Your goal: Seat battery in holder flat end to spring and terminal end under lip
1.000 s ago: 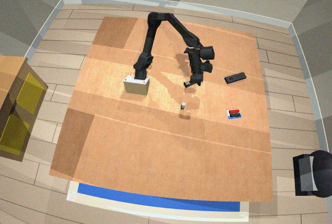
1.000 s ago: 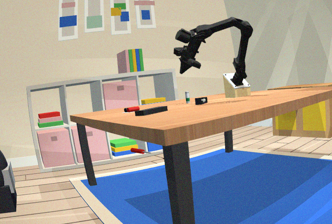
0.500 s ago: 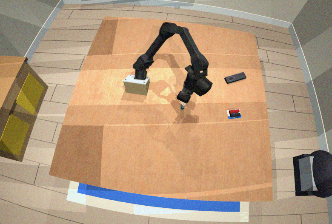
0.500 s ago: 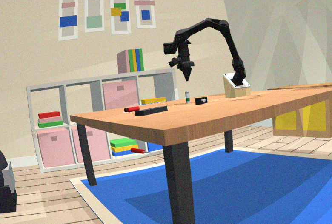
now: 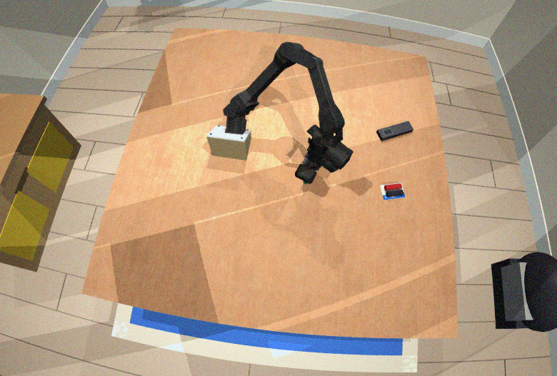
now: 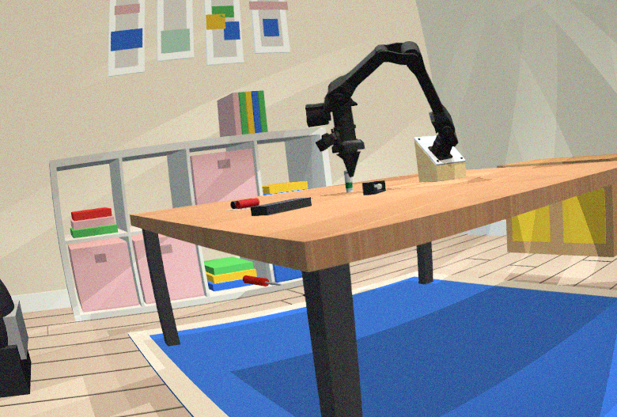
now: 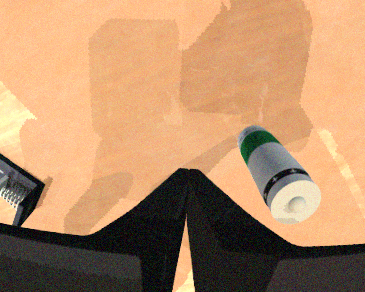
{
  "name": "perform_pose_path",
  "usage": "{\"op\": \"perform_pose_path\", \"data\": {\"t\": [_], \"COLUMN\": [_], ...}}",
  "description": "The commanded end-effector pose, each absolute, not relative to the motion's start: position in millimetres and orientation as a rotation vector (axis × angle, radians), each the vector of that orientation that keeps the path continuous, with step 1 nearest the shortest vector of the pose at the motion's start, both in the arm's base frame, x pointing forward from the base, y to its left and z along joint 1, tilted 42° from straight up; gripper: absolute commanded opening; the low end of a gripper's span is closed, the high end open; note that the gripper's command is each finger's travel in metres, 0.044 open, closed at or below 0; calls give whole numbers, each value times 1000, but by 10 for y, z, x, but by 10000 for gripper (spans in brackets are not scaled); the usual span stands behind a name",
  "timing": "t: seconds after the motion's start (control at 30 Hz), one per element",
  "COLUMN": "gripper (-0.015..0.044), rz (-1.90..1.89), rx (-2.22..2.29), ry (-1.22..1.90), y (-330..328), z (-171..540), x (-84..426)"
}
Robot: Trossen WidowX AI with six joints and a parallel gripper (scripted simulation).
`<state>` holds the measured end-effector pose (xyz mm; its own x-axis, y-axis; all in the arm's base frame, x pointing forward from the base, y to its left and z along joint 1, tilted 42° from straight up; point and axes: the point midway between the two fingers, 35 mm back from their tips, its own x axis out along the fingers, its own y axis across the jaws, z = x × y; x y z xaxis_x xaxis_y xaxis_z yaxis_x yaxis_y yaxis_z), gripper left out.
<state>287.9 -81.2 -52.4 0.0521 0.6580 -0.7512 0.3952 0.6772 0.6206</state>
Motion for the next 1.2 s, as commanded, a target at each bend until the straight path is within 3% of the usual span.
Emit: {"op": "perform_pose_path", "data": {"t": [0.0,1.17], "gripper": [0,0], "rz": [241,237], "rx": [899,896], "ry": [1554,1554], "y": [-786,-1179], "z": [-568,-919], "x": [2893,2672]}}
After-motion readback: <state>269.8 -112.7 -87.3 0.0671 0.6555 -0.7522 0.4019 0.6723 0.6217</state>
